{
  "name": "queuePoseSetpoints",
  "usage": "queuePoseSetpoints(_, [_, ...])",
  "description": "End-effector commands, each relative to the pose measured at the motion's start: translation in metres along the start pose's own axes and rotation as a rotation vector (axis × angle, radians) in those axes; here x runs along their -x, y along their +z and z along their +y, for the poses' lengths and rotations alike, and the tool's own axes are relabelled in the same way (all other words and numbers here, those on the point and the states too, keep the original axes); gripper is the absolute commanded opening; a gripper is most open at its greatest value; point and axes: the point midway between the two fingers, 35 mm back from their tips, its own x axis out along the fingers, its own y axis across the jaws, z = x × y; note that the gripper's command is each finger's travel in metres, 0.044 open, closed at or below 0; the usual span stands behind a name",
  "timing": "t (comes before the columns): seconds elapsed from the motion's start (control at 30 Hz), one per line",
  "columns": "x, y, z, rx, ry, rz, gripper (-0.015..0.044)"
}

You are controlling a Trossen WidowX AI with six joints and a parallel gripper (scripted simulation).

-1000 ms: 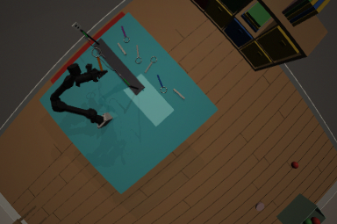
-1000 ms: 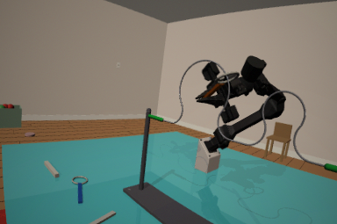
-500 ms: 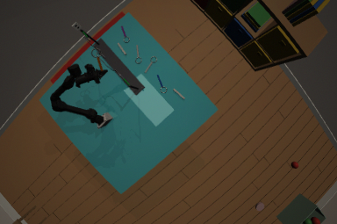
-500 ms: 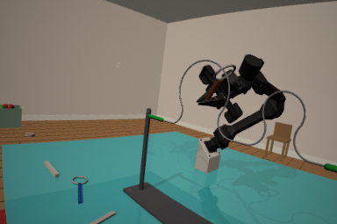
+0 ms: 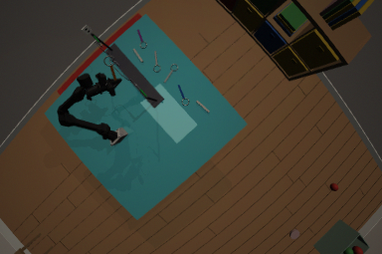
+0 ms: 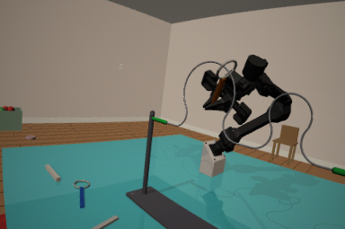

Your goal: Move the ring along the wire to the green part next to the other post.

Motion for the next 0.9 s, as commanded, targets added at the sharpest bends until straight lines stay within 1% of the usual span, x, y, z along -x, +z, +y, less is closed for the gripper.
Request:
queuePoseSetpoints(0.0, [0.000,0.000,0.001,-0.037,0.021,-0.007,-0.0150])
queuePoseSetpoints(0.87, [-0.001,0.002,0.012,-0.322,0.177,-0.043,-0.0150])
